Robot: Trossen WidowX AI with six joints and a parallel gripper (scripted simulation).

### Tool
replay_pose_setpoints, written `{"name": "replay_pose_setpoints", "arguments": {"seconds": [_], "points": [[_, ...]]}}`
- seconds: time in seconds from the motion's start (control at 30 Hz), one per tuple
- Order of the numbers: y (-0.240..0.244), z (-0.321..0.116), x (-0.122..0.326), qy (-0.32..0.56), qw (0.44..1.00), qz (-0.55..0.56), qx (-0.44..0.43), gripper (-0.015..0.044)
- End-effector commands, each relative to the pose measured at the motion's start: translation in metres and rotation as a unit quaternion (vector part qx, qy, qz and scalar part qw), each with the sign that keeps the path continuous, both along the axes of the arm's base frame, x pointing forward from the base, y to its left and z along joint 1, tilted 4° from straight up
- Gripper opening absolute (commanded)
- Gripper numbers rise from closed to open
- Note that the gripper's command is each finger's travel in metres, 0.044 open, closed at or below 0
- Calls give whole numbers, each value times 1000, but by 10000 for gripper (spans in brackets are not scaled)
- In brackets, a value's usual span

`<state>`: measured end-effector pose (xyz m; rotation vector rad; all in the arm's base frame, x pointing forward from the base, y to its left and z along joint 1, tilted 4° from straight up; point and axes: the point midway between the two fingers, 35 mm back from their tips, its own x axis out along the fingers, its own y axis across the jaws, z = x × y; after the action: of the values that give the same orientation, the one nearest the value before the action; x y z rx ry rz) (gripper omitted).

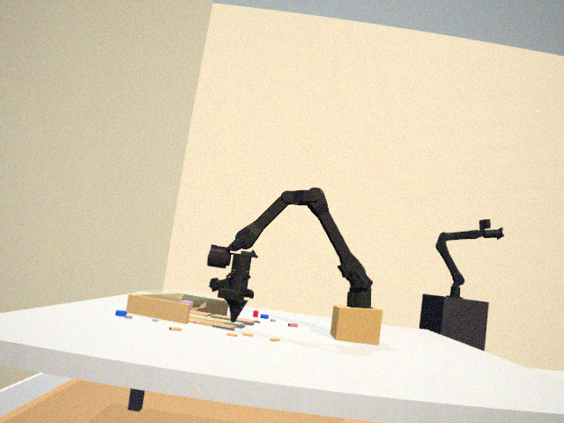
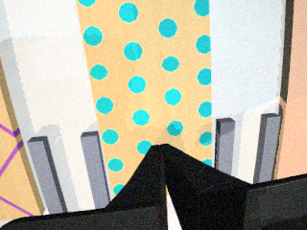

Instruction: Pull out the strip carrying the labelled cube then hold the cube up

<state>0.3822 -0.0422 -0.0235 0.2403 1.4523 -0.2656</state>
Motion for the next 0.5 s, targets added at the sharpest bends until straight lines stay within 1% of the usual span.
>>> {"name": "replay_pose_setpoints", "arguments": {"seconds": [0.0, 0.47], "points": [[0, -3, 1, 0, 1000, 1, 1, 0], [6, -6, -14, 1, 1000, 1, 1, 0]]}}
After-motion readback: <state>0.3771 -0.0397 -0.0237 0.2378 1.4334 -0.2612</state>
